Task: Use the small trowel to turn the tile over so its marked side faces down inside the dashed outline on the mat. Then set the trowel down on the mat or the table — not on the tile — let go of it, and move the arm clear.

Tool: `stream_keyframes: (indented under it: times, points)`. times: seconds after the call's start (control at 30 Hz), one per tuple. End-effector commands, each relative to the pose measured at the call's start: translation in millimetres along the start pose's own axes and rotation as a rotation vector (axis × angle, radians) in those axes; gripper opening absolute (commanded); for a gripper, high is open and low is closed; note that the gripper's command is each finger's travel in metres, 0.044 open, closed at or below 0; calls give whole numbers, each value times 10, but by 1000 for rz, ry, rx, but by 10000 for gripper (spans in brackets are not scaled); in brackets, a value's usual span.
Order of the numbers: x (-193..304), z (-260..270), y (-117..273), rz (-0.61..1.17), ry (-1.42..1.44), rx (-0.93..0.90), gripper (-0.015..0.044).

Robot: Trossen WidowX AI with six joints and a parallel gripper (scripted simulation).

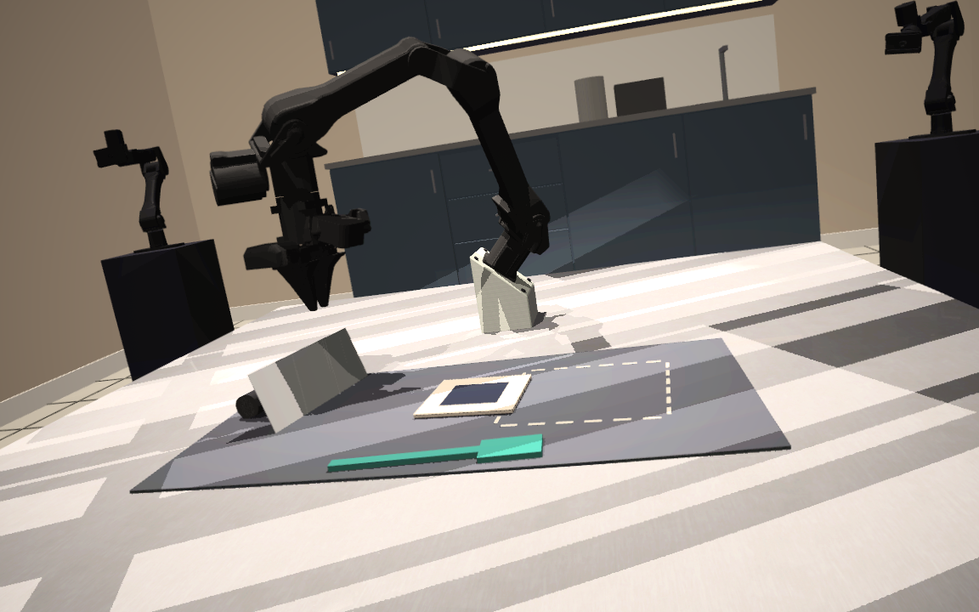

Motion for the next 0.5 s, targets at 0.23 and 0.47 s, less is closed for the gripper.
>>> stream_keyframes:
  times: [0.23,0.47]
  points:
    - [12,70,-160,-2,6,-8,100]
    - [18,114,-253,-3,10,-12,100]
Point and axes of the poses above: the point midway between the two fingers, 35 mm back from their tips, its own y axis back along the fingers, its own z axis across the jaws, x = y × z, the point moved 6 cm from there along y, back along the fingers, and after that the axes turned 4 degrees about -y, right-handed, at the moved point
